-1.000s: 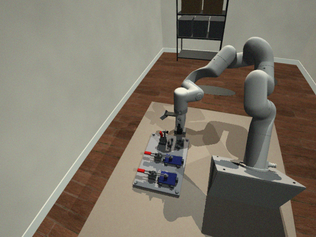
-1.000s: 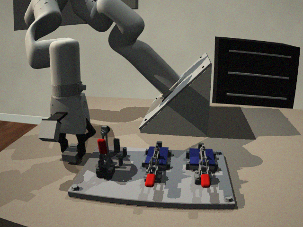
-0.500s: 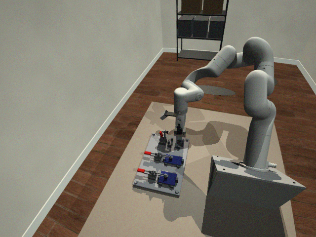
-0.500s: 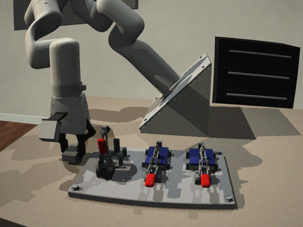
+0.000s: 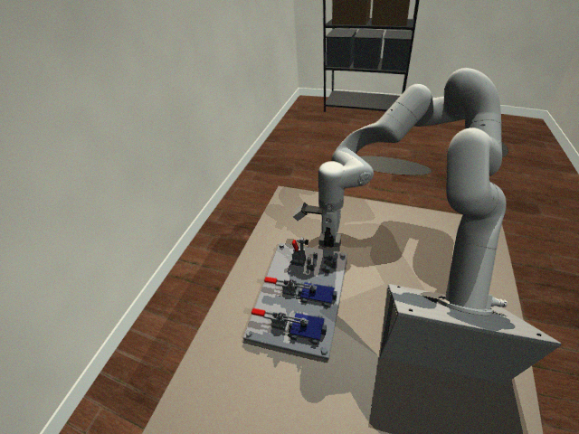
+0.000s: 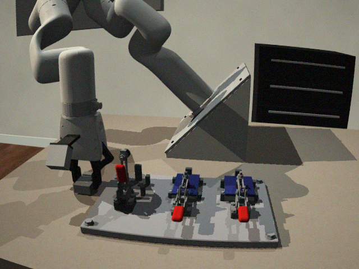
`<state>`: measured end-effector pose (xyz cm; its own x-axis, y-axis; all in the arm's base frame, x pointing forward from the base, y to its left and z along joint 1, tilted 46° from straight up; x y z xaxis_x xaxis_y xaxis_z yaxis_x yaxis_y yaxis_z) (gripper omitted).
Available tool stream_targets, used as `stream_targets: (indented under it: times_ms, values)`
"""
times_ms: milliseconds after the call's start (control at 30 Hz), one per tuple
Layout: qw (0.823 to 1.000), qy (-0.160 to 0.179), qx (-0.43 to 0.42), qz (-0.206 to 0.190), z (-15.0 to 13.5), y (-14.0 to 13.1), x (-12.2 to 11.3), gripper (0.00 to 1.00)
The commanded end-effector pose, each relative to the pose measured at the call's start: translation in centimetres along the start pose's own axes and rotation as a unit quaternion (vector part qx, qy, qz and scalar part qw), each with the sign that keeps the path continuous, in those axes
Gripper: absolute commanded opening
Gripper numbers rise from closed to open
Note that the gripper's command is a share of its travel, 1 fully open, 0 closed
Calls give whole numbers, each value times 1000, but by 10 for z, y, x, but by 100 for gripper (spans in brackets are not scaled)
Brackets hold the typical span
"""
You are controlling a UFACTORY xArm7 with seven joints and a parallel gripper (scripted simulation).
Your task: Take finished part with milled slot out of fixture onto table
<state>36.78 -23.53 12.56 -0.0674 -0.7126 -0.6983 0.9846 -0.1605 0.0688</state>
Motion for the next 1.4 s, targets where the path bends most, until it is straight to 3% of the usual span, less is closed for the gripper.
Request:
stream_targets:
  times_ms: [0,833,867,1367]
  values:
    - [1000,0,0,2,0,1,0,0]
    - [1000,0,0,2,0,1,2,0]
    - [1000,0,0,2,0,1,2,69]
    - [1000,0,0,2,0,1,2,69]
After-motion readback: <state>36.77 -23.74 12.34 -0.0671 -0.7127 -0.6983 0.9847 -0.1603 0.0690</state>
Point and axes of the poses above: the point where the finger pads meet when closed, its own x axis out along the fingers, its own z axis across the jaws, y = z × x, the point moved 3 cm from there along -x, back along the fingers, and after that the axes turned 8 degrees about x, right-handed, at the moved point
